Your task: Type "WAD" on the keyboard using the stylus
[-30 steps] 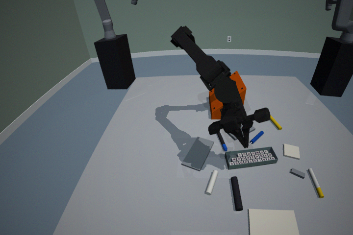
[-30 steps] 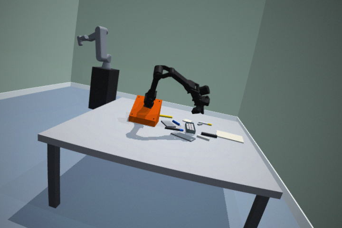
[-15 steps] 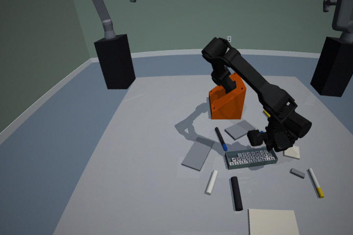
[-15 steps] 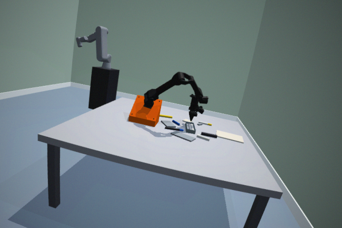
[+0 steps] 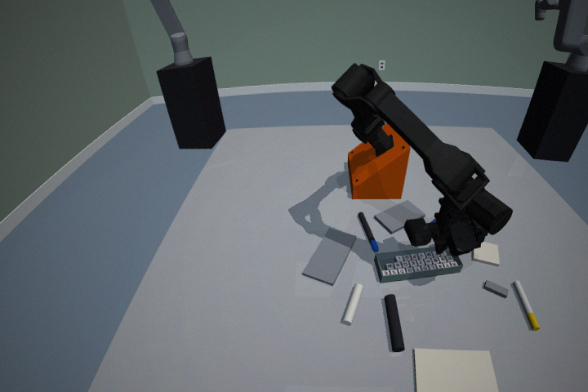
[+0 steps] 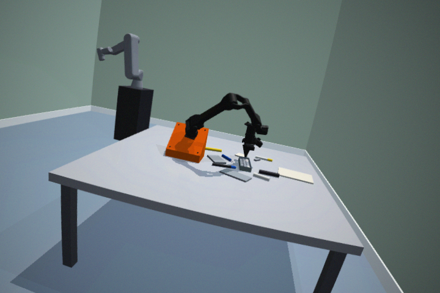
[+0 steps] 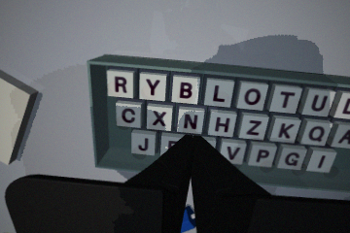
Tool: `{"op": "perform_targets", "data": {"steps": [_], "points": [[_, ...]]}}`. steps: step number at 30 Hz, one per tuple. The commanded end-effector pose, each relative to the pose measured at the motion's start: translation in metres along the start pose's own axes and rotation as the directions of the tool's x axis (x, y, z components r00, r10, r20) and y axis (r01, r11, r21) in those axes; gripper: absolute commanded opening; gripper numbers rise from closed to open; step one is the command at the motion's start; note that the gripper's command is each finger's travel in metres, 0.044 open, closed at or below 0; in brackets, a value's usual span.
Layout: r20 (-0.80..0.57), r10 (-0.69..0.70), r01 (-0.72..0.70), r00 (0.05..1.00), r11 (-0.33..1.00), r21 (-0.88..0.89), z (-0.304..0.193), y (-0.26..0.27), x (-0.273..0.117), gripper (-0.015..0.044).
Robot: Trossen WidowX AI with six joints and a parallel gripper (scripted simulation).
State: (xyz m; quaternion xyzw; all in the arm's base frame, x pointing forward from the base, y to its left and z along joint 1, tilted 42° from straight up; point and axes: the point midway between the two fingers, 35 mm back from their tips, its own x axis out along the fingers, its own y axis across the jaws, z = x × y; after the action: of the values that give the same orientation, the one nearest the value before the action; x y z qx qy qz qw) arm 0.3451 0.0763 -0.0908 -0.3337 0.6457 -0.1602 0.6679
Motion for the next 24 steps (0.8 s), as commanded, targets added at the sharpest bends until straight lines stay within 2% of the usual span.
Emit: {"op": "perform_targets", "data": {"steps": [1, 18, 24], "points": [[-0.007, -0.009, 0.009, 1.000, 1.000, 0.019, -0.002, -0.042, 0.004, 0.0000], [-0.007, -0.009, 0.009, 1.000, 1.000, 0.019, -0.002, -0.045, 0.003, 0.0000], [-0.008, -0.012, 0.012, 1.000, 1.000, 0.018, -0.003, -0.109, 0.003, 0.0000]]}}
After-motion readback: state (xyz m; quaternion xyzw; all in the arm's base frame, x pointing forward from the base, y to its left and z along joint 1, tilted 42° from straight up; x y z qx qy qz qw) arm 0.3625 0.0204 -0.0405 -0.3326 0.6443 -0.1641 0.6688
